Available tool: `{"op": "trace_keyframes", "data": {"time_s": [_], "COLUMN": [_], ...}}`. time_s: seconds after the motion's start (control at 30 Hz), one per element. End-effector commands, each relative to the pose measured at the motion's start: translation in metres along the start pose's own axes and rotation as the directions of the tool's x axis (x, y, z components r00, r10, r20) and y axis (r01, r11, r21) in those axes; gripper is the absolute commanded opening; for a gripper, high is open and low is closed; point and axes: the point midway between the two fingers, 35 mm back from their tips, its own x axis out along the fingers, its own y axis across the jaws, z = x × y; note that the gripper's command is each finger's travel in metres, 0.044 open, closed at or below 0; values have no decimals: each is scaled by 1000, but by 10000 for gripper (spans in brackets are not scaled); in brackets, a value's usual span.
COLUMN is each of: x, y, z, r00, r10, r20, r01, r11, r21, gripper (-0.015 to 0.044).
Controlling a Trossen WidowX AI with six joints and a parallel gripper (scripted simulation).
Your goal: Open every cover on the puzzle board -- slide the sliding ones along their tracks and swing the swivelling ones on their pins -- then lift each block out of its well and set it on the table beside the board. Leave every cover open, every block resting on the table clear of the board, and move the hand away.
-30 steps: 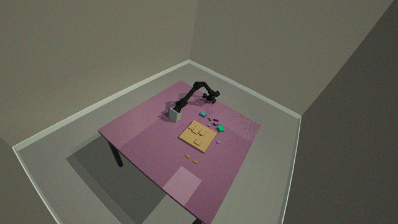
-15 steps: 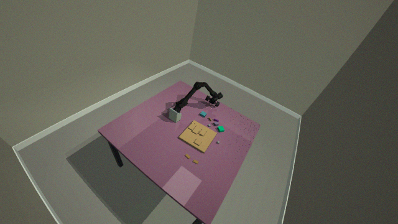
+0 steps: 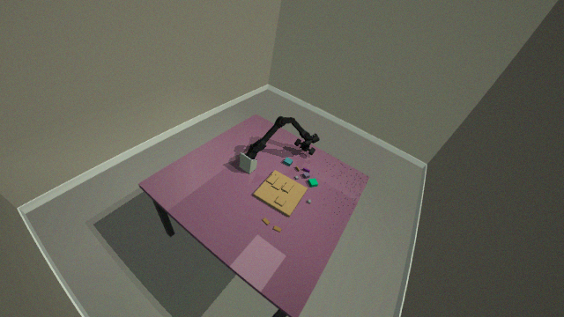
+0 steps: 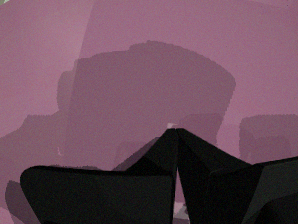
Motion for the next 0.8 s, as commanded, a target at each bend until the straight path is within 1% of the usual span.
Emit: {"op": "trace_keyframes", "data": {"time_s": [0.0, 0.13, 0.37, 0.77], "x": [-9, -20, -35, -61], "y": [-13, -26, -47, -83], "z": [-3, -5, -26, -75], "r00": [999, 997, 992, 975], "r10": [-35, -70, -124, -202], "r20": [7, 15, -8, -86], "r01": [35, 70, 124, 210], "r11": [999, 997, 992, 974], "r21": [-5, -10, 4, 86], "gripper": [0, 0, 0, 0]}}
